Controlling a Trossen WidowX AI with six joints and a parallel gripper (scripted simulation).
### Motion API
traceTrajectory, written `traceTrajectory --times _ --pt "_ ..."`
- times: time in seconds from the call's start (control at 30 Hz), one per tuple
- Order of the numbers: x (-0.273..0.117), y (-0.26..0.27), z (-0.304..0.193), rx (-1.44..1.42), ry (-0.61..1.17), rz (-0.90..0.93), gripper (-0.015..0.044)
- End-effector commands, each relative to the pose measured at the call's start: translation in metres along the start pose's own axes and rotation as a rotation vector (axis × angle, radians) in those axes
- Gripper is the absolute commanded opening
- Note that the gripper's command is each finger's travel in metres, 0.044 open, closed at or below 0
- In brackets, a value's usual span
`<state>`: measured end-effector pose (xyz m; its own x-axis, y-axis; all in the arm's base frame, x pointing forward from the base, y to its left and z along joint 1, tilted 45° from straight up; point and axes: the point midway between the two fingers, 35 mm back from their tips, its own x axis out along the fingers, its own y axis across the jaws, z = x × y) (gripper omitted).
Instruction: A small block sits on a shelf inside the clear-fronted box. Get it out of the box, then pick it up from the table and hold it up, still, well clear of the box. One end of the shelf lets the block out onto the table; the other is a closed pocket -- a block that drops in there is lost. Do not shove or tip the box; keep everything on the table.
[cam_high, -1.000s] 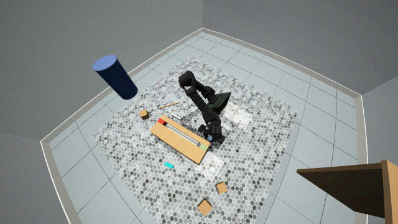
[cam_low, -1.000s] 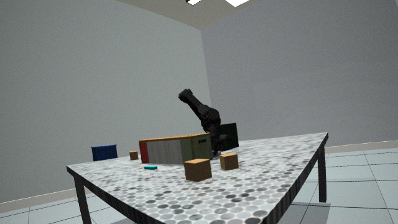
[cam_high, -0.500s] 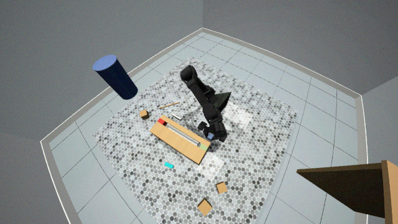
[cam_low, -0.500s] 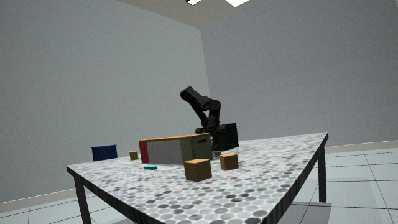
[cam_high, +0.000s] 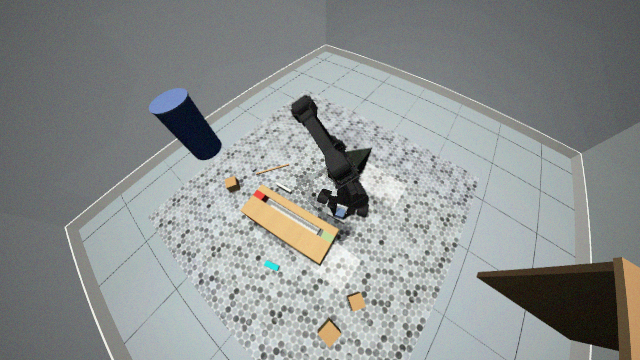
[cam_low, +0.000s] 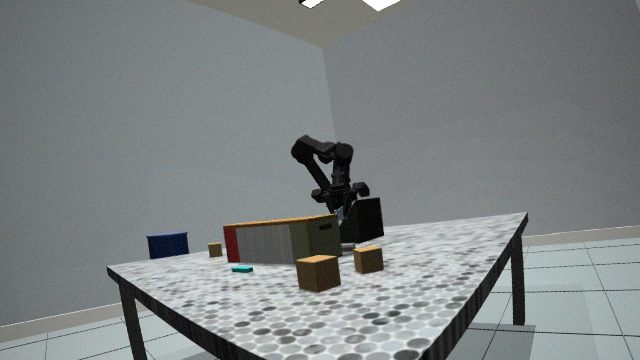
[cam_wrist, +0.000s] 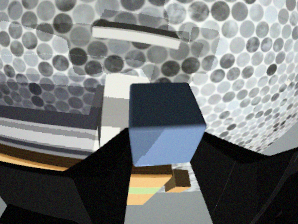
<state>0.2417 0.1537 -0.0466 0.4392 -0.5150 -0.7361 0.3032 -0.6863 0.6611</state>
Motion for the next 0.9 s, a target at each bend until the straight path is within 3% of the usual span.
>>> traceTrajectory --times 0.0,0.2,0.87 --pt "-0.027 -0.001 -0.005 -0.091 0.025 -0.050 0.0000" --pt "-0.059 0.000 -0.004 -0.206 0.052 -0.102 0.0000" --pt "-0.060 0.001 -0.003 -0.210 0.053 -0.103 0.0000"
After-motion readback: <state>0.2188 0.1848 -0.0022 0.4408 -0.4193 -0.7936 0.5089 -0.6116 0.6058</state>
